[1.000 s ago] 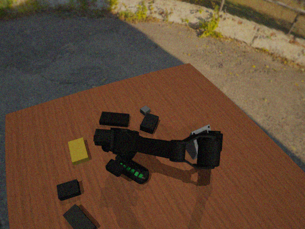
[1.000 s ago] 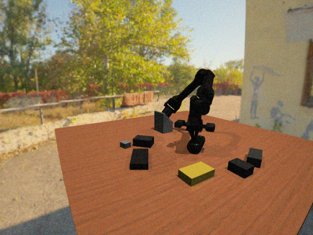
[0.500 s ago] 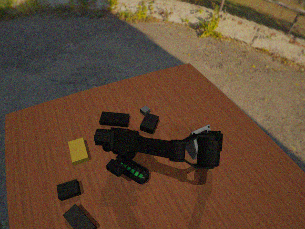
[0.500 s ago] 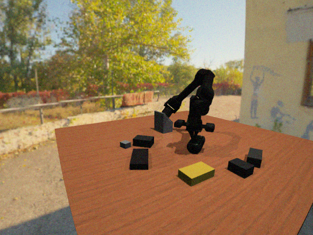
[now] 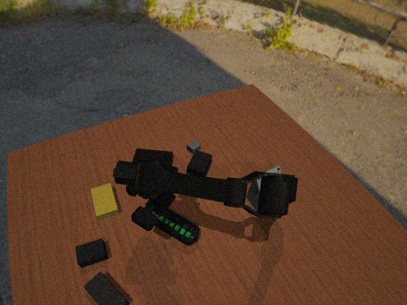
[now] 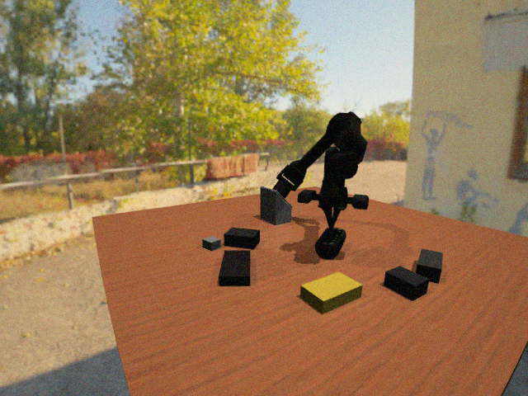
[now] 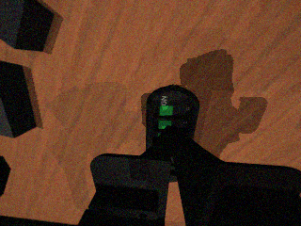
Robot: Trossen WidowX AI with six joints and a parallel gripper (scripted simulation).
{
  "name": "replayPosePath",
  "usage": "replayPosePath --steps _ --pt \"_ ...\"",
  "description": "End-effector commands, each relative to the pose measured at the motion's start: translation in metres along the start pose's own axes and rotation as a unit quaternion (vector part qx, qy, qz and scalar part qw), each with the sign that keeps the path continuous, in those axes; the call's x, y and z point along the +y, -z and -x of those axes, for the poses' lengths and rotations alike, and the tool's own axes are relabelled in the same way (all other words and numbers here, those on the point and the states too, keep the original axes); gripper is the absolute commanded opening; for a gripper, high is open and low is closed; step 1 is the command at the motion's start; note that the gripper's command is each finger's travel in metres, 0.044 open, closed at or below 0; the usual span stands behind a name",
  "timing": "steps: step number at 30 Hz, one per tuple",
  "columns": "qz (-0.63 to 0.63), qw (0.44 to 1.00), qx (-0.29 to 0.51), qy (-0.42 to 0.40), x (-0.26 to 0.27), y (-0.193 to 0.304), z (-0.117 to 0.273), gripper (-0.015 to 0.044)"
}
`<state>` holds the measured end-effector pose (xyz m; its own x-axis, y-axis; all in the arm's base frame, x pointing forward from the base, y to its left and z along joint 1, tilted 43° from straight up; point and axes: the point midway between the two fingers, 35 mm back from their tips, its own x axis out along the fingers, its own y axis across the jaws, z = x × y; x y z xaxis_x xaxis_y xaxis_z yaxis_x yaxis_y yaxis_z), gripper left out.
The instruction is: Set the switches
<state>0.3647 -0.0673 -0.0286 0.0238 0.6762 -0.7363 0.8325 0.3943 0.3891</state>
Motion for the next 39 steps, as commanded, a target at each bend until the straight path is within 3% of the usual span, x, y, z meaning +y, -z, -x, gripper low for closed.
replayPosePath --steps 1,39 --pt "-0.003 1.0 0.001 0.0 0.005 -0.003 0.0 0.0" --pt "-0.006 1.0 0.002 0.0 0.005 -0.004 -0.044 0.0"
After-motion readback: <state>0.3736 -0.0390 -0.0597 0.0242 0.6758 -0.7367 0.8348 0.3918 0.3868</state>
